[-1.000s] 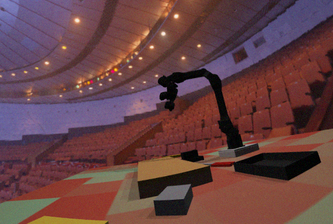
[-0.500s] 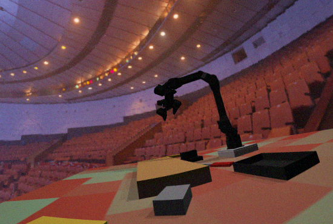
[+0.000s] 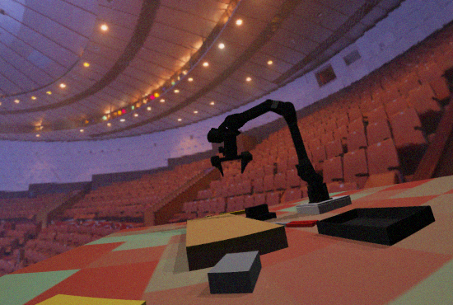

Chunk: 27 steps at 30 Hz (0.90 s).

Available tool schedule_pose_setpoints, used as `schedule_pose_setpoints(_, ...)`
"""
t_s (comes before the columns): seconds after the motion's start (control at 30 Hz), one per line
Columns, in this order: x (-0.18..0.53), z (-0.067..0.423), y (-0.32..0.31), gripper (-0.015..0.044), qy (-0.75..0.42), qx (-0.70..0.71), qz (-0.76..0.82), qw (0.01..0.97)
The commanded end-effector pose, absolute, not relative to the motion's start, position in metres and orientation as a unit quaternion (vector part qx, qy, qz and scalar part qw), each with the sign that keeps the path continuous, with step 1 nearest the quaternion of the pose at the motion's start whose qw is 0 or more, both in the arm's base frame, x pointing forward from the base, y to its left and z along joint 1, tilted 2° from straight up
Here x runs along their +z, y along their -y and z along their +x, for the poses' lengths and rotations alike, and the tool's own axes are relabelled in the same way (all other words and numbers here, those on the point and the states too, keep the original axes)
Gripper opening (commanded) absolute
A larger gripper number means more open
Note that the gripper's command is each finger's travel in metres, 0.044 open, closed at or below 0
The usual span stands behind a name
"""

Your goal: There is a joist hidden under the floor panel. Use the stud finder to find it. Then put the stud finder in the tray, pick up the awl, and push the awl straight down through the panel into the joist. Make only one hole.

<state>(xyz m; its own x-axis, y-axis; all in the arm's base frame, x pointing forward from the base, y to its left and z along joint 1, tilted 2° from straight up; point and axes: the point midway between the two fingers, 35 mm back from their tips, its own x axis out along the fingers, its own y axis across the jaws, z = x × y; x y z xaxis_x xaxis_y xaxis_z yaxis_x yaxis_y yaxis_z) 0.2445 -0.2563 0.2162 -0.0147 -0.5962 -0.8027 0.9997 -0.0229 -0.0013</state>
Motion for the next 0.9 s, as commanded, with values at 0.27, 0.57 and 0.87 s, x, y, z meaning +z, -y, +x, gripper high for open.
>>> schedule_pose_setpoints(0.27,0.122,0.23,0.179,0.044,-0.161,-0.737,0.58,0.307)
schedule_pose_setpoints(0.57,0.092,0.212,0.142,0.044,-0.058,-0.78,0.611,0.119)
schedule_pose_setpoints(0.87,0.082,0.203,0.127,0.044,-0.011,-0.794,0.606,0.044)
